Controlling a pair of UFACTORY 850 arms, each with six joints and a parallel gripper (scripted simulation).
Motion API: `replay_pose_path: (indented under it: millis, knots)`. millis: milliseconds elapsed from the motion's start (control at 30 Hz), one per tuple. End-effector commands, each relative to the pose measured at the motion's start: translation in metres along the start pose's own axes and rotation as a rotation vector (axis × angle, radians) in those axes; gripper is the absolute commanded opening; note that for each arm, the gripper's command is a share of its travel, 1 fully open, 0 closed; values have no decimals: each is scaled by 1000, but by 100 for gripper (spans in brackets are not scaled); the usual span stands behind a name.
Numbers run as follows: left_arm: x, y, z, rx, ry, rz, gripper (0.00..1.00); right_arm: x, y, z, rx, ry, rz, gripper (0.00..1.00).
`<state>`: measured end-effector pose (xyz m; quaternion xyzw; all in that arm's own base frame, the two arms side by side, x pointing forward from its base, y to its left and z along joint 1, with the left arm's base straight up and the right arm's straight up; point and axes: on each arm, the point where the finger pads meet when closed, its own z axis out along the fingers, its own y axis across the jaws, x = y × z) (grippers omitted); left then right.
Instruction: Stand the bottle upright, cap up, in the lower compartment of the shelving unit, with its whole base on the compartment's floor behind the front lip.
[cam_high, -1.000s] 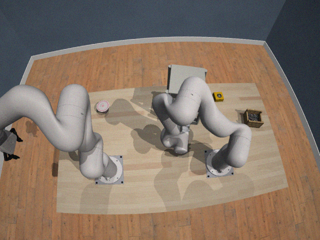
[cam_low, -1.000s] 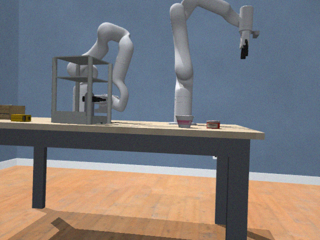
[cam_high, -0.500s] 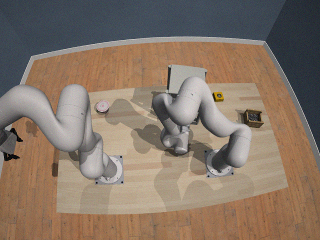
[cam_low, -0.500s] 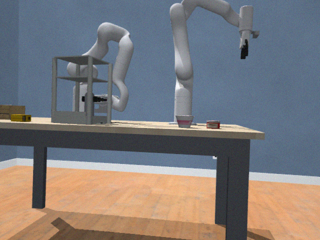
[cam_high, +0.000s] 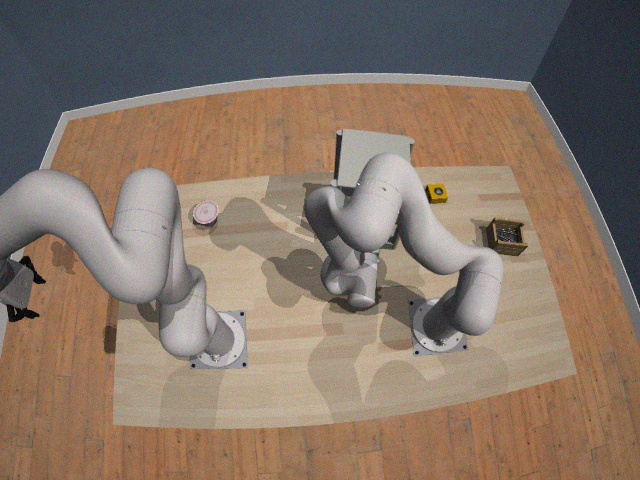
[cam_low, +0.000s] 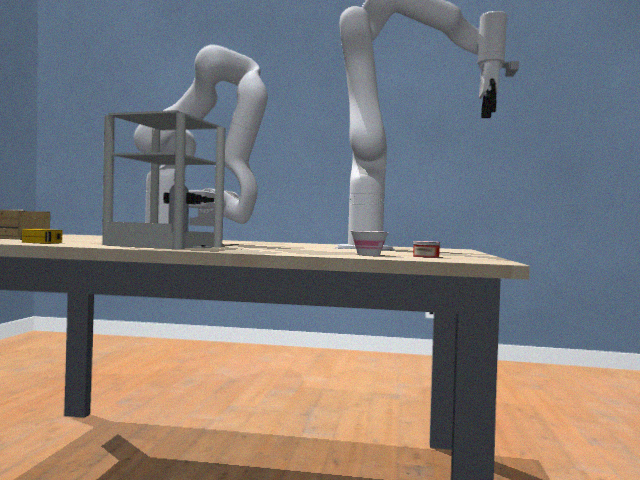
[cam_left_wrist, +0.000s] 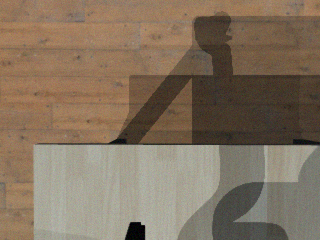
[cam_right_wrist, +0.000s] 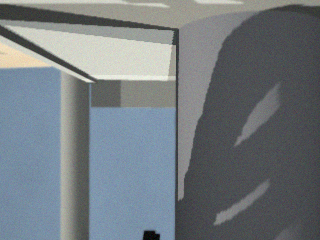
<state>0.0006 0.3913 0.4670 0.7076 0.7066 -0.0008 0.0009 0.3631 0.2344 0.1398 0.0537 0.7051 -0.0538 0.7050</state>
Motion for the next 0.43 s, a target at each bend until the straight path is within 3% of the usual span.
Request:
replay_pose_path:
  millis: [0,400]
  knots:
    - [0,0,-1,0,2,0,100,0,0,0,0,-1,1,79]
    - [0,0,-1,0,2,0,100,0,0,-4,0,-1,1,79]
